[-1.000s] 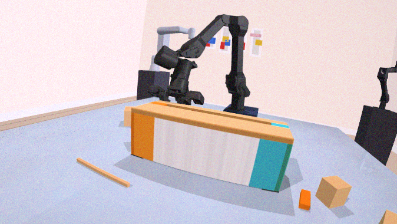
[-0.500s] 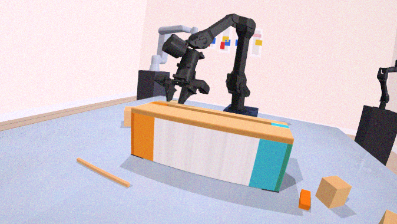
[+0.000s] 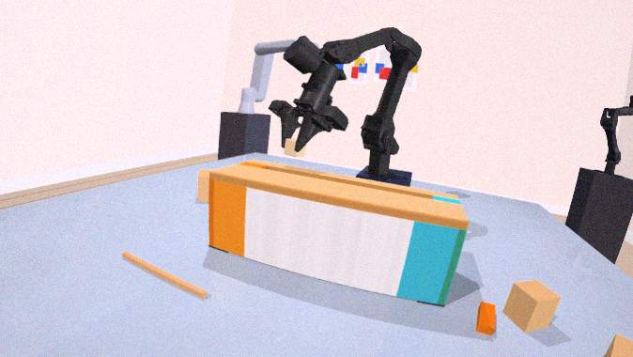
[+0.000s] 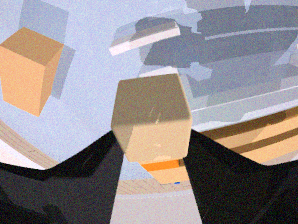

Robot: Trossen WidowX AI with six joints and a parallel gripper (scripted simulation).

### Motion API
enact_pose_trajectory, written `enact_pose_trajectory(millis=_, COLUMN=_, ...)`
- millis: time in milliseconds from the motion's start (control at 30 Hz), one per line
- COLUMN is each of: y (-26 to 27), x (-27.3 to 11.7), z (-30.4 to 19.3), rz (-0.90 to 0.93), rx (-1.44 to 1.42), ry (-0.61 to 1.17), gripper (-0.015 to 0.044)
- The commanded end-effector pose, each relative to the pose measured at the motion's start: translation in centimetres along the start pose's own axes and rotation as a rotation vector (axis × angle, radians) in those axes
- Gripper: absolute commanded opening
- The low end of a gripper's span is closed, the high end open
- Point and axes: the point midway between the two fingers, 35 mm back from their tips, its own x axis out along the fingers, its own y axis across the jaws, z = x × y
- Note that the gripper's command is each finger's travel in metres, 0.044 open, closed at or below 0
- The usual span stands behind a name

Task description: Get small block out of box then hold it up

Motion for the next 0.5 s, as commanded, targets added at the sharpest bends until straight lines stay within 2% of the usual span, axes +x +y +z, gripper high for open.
enact_pose_trajectory(millis=0, y=-0.2, x=-1.5, z=0.8, rz=0.033, rx=0.074, ry=0.013, gripper=0.0000)
enact_pose_trajectory(millis=200, y=-0.3, x=-3.2, z=1.5, rz=0.066, rx=0.157, ry=0.036, gripper=0.0000)
enact_pose_trajectory(millis=467, y=-0.3, x=-3.3, z=1.5, rz=0.067, rx=0.160, ry=0.037, gripper=0.0000)
